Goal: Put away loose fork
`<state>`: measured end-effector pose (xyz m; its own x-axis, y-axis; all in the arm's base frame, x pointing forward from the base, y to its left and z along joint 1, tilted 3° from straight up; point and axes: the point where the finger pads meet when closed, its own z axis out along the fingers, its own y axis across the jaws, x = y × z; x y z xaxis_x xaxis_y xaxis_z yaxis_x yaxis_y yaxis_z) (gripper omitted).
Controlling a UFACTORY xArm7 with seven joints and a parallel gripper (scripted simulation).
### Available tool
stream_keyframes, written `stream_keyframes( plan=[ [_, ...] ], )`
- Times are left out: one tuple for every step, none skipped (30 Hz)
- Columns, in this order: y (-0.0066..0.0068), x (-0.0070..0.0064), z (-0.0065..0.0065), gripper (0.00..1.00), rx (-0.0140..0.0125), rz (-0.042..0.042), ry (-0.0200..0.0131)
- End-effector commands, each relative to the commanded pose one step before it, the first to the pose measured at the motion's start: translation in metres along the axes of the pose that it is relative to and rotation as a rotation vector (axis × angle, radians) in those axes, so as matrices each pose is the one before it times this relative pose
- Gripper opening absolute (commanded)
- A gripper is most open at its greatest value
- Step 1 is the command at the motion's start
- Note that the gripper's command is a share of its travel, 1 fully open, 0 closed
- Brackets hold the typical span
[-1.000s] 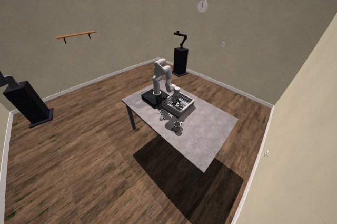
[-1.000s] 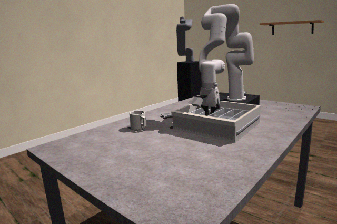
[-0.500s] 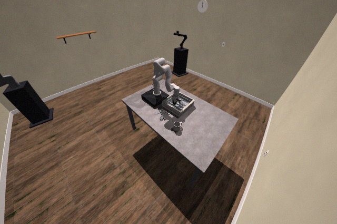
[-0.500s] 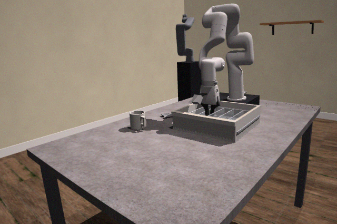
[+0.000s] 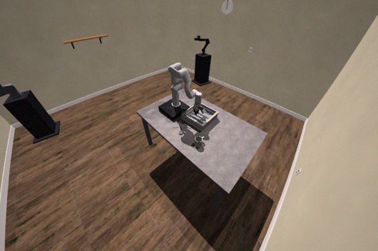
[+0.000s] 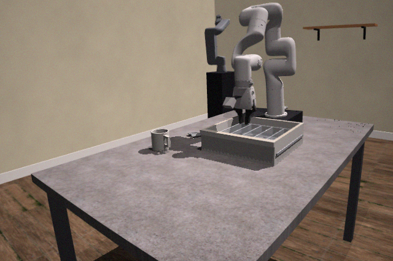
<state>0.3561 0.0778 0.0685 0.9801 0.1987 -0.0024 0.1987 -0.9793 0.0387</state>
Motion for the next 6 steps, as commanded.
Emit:
stream_keyframes(
  plan=[
    [-0.00004, -0.00117, -0.01479, 0.24, -0.00018, -0.00012, -0.00053],
    [0.00000, 0.00000, 0.00000, 0.24, 0.00000, 0.00000, 0.00000],
    [0.00000, 0.00000, 0.00000, 0.24, 0.00000, 0.00000, 0.00000],
    [0.00000, 0.00000, 0.00000, 0.24, 0.00000, 0.00000, 0.00000],
    [0.00000, 0.00000, 0.00000, 0.24, 0.00000, 0.00000, 0.00000],
    [0.00000, 0.00000, 0.00000, 0.24, 0.00000, 0.00000, 0.00000]
  ],
)
